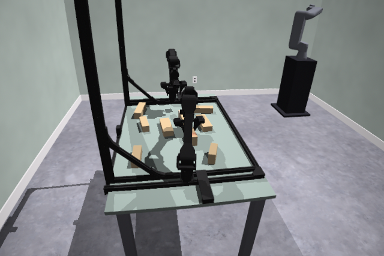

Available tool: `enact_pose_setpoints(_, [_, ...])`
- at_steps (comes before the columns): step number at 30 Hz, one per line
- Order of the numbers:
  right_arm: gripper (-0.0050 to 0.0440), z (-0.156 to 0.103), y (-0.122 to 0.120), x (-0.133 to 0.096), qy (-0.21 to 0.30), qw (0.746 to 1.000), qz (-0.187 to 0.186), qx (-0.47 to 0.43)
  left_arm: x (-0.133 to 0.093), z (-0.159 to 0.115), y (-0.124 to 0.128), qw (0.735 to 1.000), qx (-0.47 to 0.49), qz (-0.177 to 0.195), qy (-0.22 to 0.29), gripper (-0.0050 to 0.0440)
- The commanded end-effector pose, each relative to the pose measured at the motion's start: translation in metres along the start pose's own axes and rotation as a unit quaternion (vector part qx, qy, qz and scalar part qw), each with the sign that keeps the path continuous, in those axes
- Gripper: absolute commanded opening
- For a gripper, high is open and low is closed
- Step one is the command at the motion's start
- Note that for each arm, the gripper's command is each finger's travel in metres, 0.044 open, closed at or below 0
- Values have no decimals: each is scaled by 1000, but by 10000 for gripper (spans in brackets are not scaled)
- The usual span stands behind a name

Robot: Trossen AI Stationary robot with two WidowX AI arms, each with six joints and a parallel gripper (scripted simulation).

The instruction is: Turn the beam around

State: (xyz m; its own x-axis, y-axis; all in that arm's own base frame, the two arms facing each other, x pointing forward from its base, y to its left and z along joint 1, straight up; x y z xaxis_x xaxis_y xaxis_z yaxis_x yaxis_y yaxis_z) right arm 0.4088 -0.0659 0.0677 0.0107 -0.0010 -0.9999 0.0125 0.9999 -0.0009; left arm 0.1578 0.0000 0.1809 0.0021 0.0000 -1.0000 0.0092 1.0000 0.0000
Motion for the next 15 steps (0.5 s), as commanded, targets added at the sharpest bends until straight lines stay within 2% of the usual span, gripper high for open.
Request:
enact_pose_setpoints(1, [384, -1, 0, 8, 5, 1000, 0, -3, 0, 0, 0, 1000, -1, 0, 1, 440])
enact_pose_setpoints(3, [432, -1, 0, 8, 5, 1000, 0, -3, 0, 0, 0, 1000, -1, 0, 1, 440])
enact_pose_setpoints(4, [440, -1, 0, 8, 5, 1000, 0, -3, 0, 0, 0, 1000, -1, 0, 1, 440])
enact_pose_setpoints(7, [440, -1, 0, 7, 5, 1000, 0, -3, 0, 0, 0, 1000, -1, 0, 1, 440])
enact_pose_setpoints(15, [440, -1, 0, -14, 5, 1000, 0, -3, 0, 0, 0, 1000, -1, 0, 1, 440])
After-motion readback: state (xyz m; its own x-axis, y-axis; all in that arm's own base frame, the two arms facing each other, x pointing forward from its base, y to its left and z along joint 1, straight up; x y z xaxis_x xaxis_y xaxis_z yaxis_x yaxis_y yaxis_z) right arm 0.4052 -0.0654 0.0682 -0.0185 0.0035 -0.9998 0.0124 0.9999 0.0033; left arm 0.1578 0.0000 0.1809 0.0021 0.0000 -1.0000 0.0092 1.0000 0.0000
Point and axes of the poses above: on each arm, the point midway between the two fingers, 35 mm back from their tips, its own x axis out along the fingers, its own y axis across the jaws, z = x × y, the point moved 4 cm from there along -x, back along the fingers, and after that the axes turned 7 degrees about x, right-handed, at the moved point
